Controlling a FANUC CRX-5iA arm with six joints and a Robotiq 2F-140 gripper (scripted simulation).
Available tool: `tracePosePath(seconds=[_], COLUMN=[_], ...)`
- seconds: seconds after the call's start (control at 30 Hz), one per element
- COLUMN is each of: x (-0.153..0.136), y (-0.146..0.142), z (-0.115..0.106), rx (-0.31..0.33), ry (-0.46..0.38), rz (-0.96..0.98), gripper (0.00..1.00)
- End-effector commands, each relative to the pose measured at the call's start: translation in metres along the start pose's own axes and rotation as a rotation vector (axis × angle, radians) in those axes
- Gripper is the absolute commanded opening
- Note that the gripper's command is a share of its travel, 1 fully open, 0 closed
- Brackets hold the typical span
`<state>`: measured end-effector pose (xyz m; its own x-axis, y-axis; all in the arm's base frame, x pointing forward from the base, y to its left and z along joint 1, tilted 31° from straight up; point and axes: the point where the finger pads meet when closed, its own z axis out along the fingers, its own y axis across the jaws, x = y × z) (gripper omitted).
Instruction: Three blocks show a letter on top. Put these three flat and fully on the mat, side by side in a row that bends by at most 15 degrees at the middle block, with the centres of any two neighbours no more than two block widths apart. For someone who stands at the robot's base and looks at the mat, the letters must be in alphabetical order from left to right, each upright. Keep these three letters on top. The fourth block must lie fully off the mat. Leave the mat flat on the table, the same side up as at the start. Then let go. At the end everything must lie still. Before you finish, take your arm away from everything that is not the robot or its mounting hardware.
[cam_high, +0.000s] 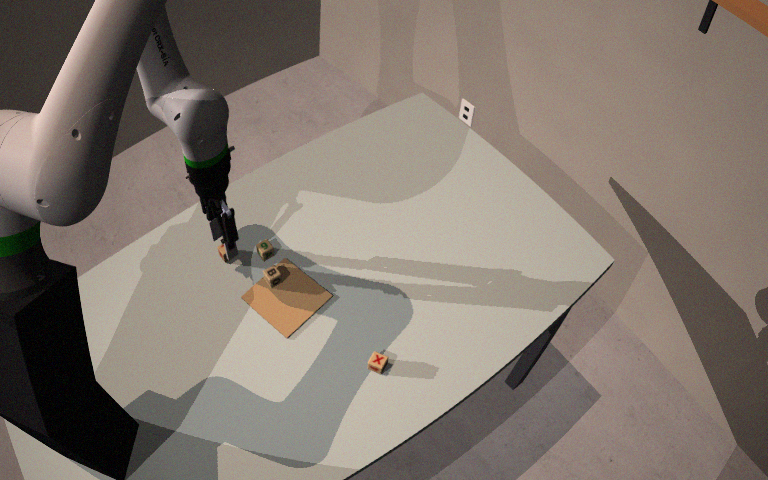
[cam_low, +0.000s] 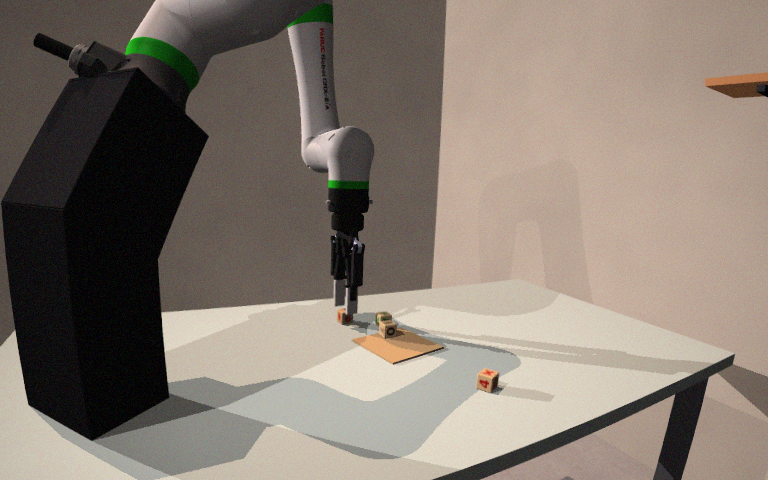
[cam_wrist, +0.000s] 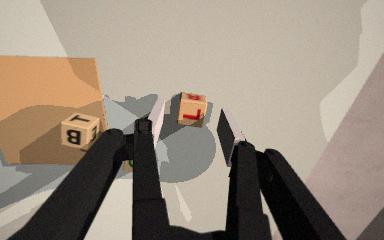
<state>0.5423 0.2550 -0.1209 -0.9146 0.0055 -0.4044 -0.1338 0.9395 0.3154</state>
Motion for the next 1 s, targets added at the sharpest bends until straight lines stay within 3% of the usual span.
tracePosePath(seconds=[0.0, 0.4, 0.97], x=[0.0, 0.0, 0.0], y=[0.0, 0.0, 0.0], z=[0.005, 0.027, 0.029], rx=[0.0, 0.0, 0.0], ry=[0.0, 0.0, 0.0], rz=[0.0, 0.0, 0.0], gripper=[0.4, 0.4, 0.4])
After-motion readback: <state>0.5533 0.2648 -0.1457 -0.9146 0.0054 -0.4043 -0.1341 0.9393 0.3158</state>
